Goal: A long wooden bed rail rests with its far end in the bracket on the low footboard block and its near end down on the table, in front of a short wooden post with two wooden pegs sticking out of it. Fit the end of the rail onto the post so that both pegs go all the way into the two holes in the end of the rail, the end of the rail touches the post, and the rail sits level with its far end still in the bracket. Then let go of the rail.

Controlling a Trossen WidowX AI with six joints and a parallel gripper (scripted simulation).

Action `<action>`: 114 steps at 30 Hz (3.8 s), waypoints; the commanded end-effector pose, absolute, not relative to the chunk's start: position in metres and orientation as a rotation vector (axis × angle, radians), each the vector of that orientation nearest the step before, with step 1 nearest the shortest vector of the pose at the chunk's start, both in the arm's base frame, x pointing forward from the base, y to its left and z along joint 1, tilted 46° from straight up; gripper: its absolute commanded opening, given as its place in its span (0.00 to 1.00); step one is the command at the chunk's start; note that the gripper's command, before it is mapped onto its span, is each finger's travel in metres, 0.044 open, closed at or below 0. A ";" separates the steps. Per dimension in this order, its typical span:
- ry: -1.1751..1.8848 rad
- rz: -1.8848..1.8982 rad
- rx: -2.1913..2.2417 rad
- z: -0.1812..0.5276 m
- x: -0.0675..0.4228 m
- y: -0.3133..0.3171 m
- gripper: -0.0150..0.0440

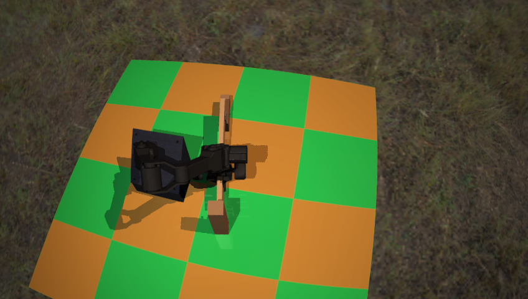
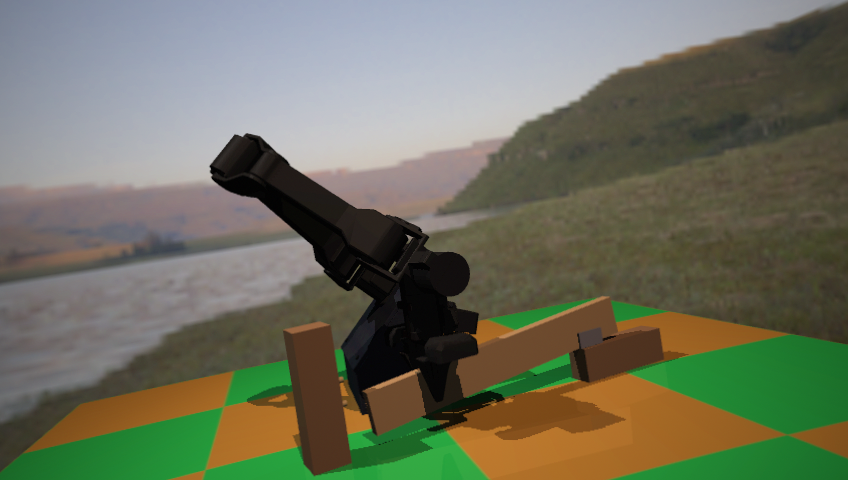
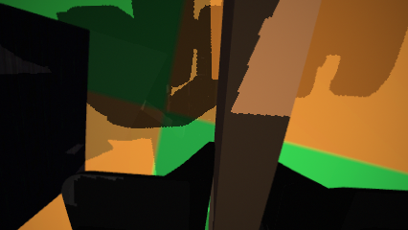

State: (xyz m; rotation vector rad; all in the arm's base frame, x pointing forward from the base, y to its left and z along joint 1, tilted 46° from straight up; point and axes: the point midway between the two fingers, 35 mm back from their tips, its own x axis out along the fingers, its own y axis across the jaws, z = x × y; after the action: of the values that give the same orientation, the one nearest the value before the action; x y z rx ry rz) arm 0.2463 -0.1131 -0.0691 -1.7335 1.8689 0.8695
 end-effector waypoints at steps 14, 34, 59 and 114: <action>1.856 0.871 -1.734 -0.063 0.250 -0.104 0.25; 1.855 0.871 -1.733 -0.056 0.251 -0.097 0.25; 1.854 0.872 -1.733 -0.048 0.252 -0.089 0.25; 1.855 0.871 -1.733 -0.051 0.251 -0.092 0.25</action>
State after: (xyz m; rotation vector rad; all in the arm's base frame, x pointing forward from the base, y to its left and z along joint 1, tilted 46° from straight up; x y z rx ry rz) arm 0.2500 -0.0928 -0.0500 -1.7289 1.8625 0.8664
